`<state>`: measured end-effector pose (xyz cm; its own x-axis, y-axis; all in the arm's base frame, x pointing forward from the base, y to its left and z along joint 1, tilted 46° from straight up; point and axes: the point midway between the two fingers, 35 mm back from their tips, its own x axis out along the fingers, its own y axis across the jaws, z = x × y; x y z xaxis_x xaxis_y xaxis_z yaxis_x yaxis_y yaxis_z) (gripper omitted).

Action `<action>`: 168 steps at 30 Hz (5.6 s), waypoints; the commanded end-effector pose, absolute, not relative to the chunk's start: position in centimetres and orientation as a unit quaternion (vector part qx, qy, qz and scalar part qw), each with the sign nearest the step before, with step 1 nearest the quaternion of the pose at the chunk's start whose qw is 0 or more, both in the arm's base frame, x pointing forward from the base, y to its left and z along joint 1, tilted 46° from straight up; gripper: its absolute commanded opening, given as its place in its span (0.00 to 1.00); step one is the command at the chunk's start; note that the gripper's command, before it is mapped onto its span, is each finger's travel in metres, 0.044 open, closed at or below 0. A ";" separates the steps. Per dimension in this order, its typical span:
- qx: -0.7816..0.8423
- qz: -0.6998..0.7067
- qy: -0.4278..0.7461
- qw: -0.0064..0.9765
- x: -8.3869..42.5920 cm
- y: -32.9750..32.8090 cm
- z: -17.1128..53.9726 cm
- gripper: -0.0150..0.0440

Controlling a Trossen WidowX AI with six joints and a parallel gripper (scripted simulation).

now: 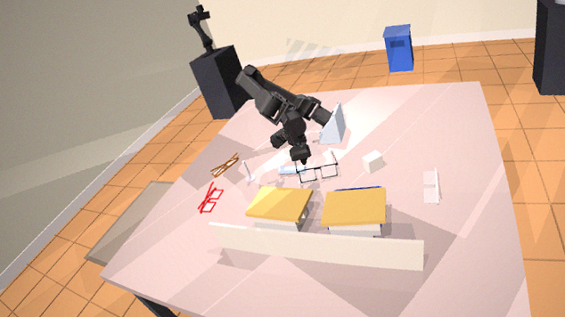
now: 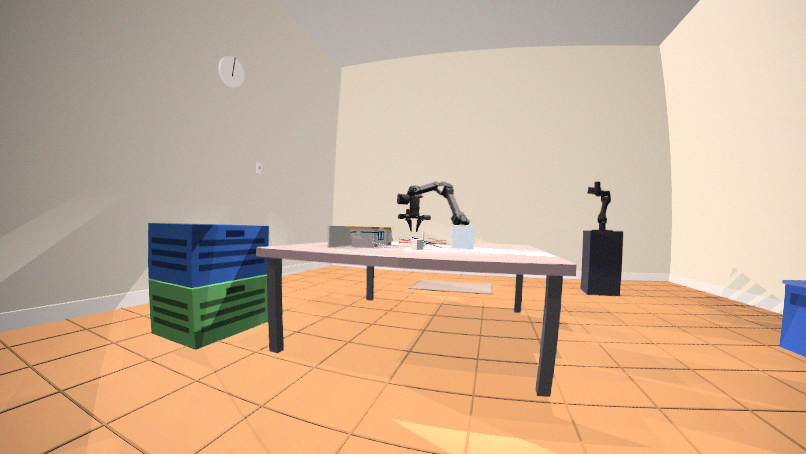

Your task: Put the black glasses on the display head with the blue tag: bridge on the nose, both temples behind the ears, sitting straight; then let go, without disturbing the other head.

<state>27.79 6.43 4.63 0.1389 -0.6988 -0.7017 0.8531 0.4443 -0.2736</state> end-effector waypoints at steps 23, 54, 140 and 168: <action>0.094 -0.520 0.404 0.747 28.2 3.4 1.7 0.49; 0.099 -0.520 0.402 0.747 28.4 2.4 0.7 0.25; -0.218 0.065 0.614 0.755 21.0 -1.8 18.2 0.25; -0.490 0.248 0.432 0.715 16.2 -3.0 21.7 0.25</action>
